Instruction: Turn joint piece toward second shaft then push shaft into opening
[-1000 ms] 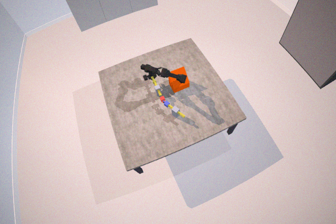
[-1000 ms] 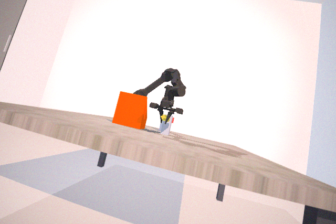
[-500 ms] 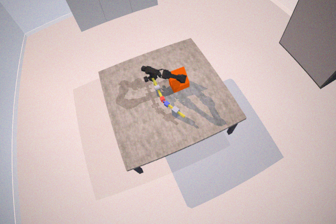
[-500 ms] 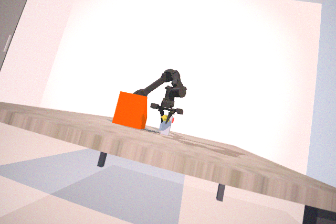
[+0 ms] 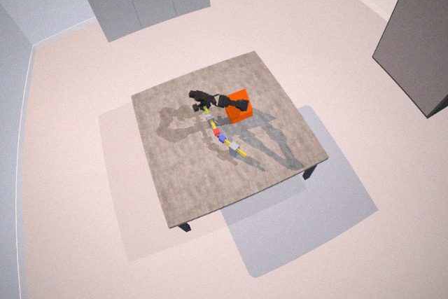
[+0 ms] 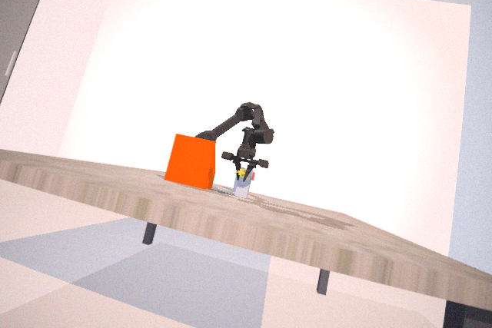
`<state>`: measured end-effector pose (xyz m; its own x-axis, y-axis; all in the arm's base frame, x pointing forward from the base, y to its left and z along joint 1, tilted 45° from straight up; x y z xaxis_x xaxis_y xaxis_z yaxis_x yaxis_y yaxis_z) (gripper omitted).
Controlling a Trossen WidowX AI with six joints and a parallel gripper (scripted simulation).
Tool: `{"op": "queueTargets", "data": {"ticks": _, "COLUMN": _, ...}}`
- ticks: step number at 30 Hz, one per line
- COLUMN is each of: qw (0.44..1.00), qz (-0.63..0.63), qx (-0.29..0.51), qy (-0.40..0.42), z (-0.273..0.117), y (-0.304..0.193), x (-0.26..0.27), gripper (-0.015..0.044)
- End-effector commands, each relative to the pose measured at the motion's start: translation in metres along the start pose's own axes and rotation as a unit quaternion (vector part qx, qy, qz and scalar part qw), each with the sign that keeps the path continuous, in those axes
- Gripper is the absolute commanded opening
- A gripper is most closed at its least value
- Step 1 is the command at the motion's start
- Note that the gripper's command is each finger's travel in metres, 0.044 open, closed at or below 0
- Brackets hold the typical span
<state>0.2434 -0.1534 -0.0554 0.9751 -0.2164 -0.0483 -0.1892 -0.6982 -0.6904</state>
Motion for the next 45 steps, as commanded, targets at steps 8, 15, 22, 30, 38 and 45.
{"op": "queueTargets", "data": {"ticks": 8, "qw": 1.000, "qz": 0.002, "qx": 0.004, "qy": 0.001, "z": 0.001, "y": -0.019, "x": -0.001, "gripper": 0.0000}}
{"op": "queueTargets", "data": {"ticks": 15, "qw": 1.000, "qz": 0.001, "qx": 0.000, "qy": 0.000, "z": 0.000, "y": -0.017, "x": -0.001, "gripper": 0.0000}}
{"op": "queueTargets", "data": {"ticks": 22, "qw": 1.000, "qz": 0.001, "qx": 0.000, "qy": 0.000, "z": 0.000, "y": -0.017, "x": -0.001, "gripper": 0.0000}}
{"op": "queueTargets", "data": {"ticks": 30, "qw": 1.000, "qz": 0.001, "qx": 0.000, "qy": 0.000, "z": 0.000, "y": -0.017, "x": -0.001, "gripper": 0.0067}}
{"op": "queueTargets", "data": {"ticks": 38, "qw": 1.000, "qz": 0.001, "qx": 0.000, "qy": 0.000, "z": 0.000, "y": -0.017, "x": -0.001, "gripper": 0.0277}}
{"op": "queueTargets", "data": {"ticks": 45, "qw": 1.000, "qz": 0.001, "qx": 0.000, "qy": 0.000, "z": 0.000, "y": -0.017, "x": -0.001, "gripper": 0.0440}}
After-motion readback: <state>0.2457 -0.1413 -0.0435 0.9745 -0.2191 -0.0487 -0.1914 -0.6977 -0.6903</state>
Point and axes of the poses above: the point midway between the two fingers, 35 mm back from their tips, its own z axis out along the fingers, its own x axis across the jaws, y = z × x, the point moved 7 cm from there along -z, back along the fingers, and after that the axes turned 4 degrees about z, right-handed, at the moved point
